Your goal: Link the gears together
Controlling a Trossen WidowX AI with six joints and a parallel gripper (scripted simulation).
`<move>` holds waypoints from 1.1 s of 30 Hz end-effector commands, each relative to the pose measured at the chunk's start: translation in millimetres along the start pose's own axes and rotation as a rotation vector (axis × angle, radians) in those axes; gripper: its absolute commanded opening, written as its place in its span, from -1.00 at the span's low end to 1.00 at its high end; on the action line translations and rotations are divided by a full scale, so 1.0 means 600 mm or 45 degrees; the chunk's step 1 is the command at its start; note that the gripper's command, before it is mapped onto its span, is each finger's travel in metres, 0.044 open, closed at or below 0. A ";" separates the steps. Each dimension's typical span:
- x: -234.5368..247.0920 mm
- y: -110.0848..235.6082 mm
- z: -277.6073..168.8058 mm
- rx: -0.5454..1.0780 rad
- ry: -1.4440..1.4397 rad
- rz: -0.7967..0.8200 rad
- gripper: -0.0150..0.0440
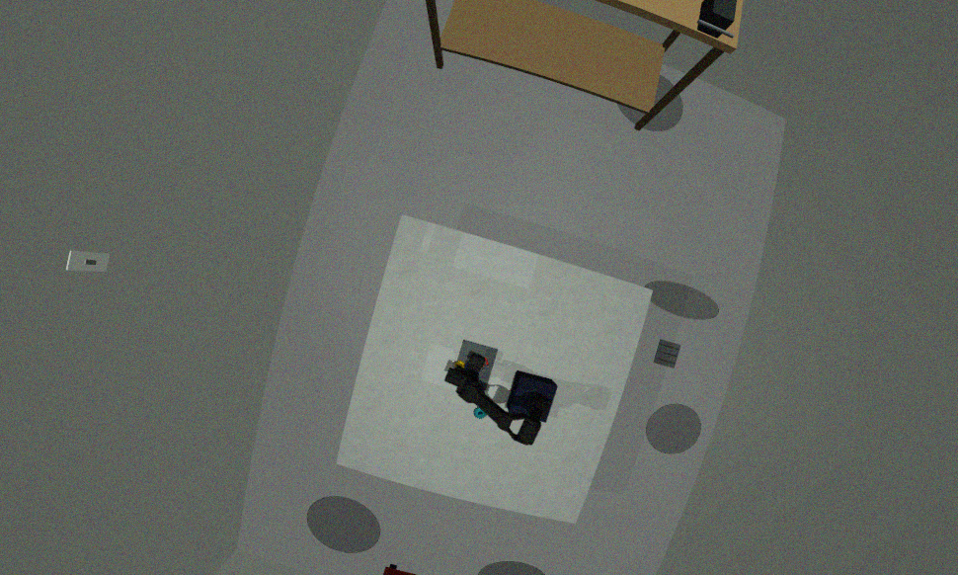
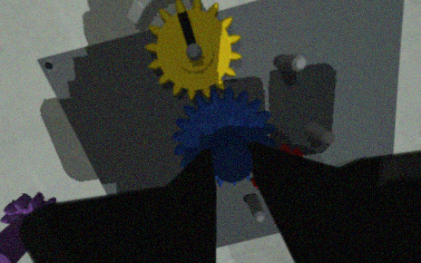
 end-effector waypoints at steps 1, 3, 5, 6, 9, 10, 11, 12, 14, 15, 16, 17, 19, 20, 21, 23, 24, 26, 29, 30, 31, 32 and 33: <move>0.001 -0.002 -0.002 0.001 -0.037 0.001 -0.49; 0.001 -0.002 -0.002 0.001 -0.079 0.001 -0.49; 0.000 -0.002 -0.003 0.002 -0.126 0.001 -0.49; -0.001 -0.002 -0.003 0.002 -0.151 0.001 -0.49; -0.002 -0.002 -0.002 0.002 -0.226 0.001 -0.49; -0.002 -0.002 -0.002 0.002 -0.249 0.001 -0.49; -0.002 -0.002 -0.001 0.001 -0.272 0.001 -0.49; -0.002 -0.002 -0.001 0.001 -0.292 0.001 -0.49; -0.002 -0.002 0.000 0.001 -0.328 0.001 -0.49; -0.001 -0.003 0.000 0.001 -0.342 0.001 -0.49; -0.001 -0.003 0.000 0.001 -0.353 0.001 -0.49; 0.000 -0.003 0.000 0.001 -0.366 0.001 -0.49; 0.000 -0.003 0.000 0.001 -0.368 0.001 -0.40; 0.000 -0.003 0.000 0.001 -0.359 0.001 -0.31; 0.000 -0.003 0.000 0.001 -0.346 0.001 -0.22; 0.000 -0.001 -0.001 0.001 -0.310 0.001 -0.05; 0.000 0.000 -0.001 0.001 -0.284 0.001 -0.02; 0.000 0.002 -0.002 0.001 -0.229 0.001 -0.02; 0.000 0.021 0.000 0.001 -0.216 0.001 -0.02; -0.001 0.032 0.000 0.001 -0.208 0.001 -0.02; -0.001 0.047 0.000 0.001 -0.198 0.001 -0.02; -0.001 0.060 -0.001 0.001 -0.189 0.001 -0.02; -0.001 0.071 -0.001 0.001 -0.182 0.001 -0.02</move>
Point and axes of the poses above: the point midway between the two fingers, 35 mm back from their tips, its own y axis back along the fingers, its own x axis across the jaws, z = x × y, the point moved 7 cm from there along y, back along the fingers, and after that the axes turned 14 degrees about y, right-handed, at the moved point
